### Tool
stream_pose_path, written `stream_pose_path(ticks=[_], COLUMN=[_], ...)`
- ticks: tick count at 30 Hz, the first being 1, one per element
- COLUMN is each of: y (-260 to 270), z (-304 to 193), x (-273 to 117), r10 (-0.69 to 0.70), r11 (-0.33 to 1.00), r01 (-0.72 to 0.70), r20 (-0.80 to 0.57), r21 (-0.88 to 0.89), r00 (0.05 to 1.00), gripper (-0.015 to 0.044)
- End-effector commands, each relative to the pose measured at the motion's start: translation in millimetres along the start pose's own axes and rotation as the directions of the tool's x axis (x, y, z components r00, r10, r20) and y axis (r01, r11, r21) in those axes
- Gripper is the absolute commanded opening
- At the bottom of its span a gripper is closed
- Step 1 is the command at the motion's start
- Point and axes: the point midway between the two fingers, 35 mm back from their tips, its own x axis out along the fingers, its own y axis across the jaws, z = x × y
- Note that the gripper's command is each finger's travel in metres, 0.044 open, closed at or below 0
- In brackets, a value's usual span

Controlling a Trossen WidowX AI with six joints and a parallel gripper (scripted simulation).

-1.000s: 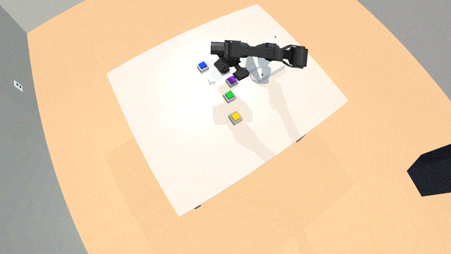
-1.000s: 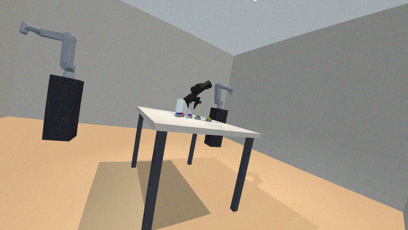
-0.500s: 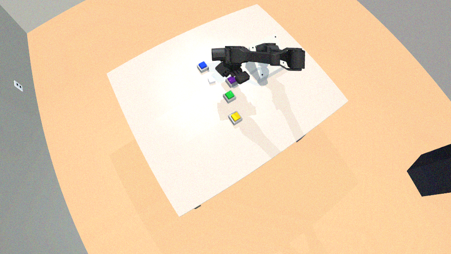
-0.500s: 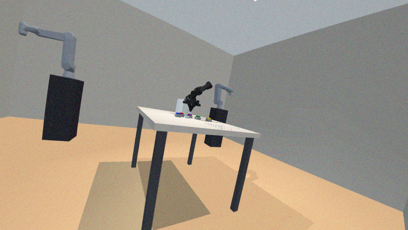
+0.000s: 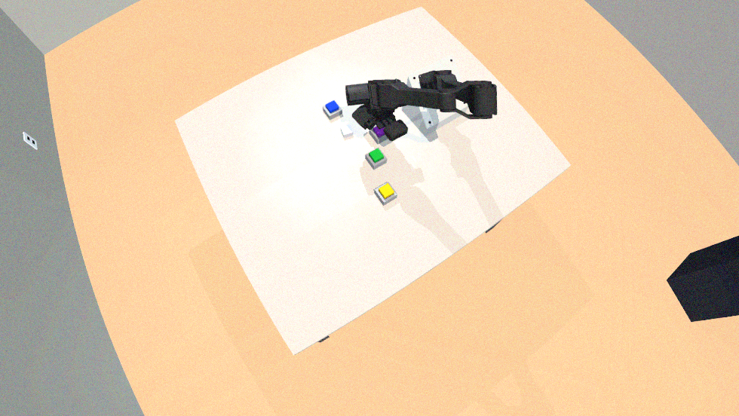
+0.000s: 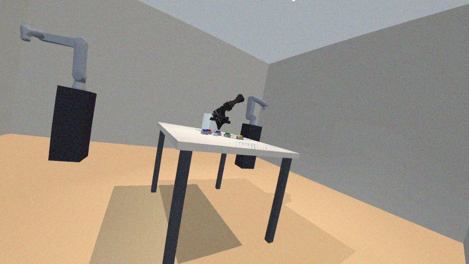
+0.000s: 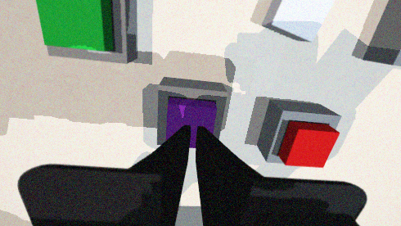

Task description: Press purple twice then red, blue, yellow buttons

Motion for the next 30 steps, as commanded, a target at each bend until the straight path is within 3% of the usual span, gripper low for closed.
stream_pose_path(ticks=[1,30], y=[1,0], z=[-3,-1], x=[7,12], r10=[0.006,0.003], r11=[1.0,1.0], r01=[-0.005,-0.003], r20=[-0.008,-0.002], r21=[0.007,0.002], r00=[1.0,1.0], gripper=[0.002,0.002])
